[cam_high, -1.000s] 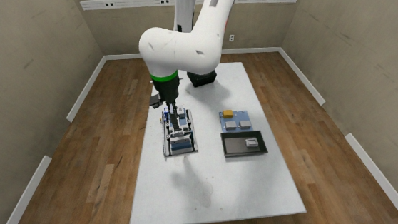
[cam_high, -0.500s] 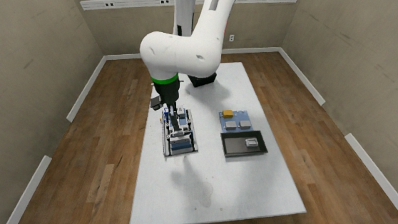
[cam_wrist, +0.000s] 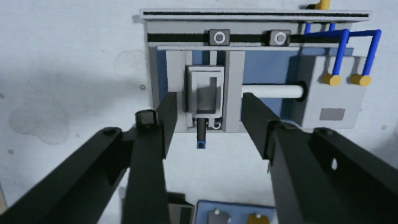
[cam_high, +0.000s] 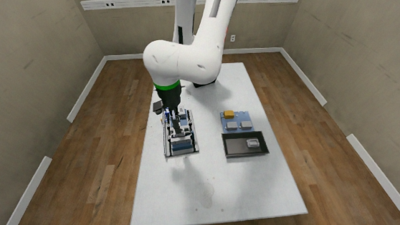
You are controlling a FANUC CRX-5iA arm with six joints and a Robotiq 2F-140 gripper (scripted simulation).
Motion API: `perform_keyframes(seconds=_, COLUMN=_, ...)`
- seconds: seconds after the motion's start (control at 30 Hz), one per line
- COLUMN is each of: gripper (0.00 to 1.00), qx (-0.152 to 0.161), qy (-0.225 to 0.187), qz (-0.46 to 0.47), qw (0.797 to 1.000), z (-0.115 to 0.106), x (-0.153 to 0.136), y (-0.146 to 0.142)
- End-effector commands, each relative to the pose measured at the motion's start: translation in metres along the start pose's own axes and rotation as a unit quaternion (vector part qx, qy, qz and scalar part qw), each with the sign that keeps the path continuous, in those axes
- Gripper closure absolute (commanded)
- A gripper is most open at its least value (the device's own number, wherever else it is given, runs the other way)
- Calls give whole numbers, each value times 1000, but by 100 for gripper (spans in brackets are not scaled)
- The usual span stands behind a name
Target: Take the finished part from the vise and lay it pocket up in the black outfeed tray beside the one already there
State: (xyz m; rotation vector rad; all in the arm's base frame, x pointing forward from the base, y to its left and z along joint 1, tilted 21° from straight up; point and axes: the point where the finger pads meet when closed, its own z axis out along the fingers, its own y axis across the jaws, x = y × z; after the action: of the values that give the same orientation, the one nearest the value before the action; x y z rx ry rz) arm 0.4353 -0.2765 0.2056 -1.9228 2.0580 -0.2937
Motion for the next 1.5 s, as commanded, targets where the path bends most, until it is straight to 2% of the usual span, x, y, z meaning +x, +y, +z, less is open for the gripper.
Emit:
perform_keyframes(seconds=0.0, gripper=54, qx=1, qy=1, qz=0, qw=1000, z=5, x=0, y=-1)
perform_keyframes(seconds=0.33, gripper=54, qx=1, qy=1, qz=0, qw=1000, z=21, x=0, y=-1)
perform_keyframes(seconds=0.63, gripper=54, qx=1, qy=1, qz=0, qw=1000, z=27, x=0, y=-1)
perform_keyframes(seconds=1.47, gripper=54, qx=1, qy=1, qz=0, qw=1000, z=29, x=0, y=-1)
